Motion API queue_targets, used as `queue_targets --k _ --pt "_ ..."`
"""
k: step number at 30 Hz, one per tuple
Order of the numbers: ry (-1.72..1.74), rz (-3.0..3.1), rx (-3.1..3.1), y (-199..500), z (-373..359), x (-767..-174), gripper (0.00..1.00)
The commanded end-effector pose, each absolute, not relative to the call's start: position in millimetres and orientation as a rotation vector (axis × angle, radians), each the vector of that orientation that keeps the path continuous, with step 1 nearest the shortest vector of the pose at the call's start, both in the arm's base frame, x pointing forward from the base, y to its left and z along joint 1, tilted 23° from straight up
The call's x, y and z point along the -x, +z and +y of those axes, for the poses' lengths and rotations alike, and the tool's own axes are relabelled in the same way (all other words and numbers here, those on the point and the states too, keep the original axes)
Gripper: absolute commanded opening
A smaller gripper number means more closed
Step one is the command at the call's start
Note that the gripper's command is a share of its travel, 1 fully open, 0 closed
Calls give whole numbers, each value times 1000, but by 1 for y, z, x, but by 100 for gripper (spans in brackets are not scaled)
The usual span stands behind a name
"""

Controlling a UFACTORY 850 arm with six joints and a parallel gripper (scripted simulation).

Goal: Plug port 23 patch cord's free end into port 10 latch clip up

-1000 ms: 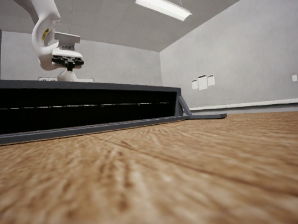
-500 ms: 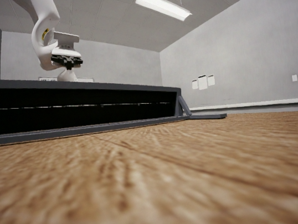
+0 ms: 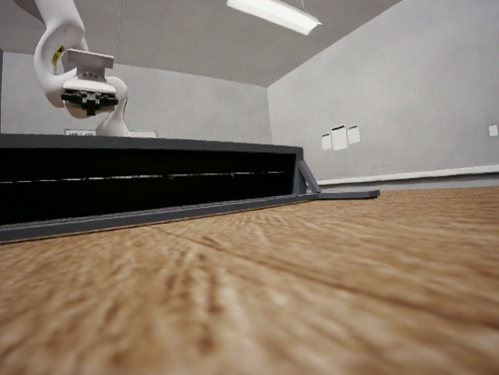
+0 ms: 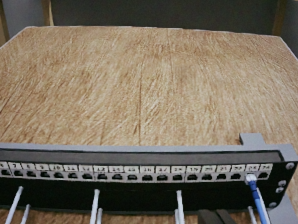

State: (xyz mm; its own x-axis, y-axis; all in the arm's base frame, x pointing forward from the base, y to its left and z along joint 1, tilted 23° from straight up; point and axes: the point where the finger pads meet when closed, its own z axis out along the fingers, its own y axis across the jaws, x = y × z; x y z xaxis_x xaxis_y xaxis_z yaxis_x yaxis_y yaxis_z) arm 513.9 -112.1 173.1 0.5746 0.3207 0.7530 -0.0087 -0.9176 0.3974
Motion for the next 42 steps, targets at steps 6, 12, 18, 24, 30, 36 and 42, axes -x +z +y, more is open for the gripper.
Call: queue_targets --k 6,12,18,24,30,36,42 --pt "1280 256 -2454 189 -147 -515 0" --pt "1280 256 -2454 195 -161 -514 0" --pt "1280 256 -2454 196 -163 -514 0" --pt "1280 256 -2454 195 -163 -516 0" --pt "1280 256 -2454 189 -165 -524 0" --pt "1280 256 -2454 182 -169 -535 0" --pt "1280 256 -2454 175 -172 -546 0"
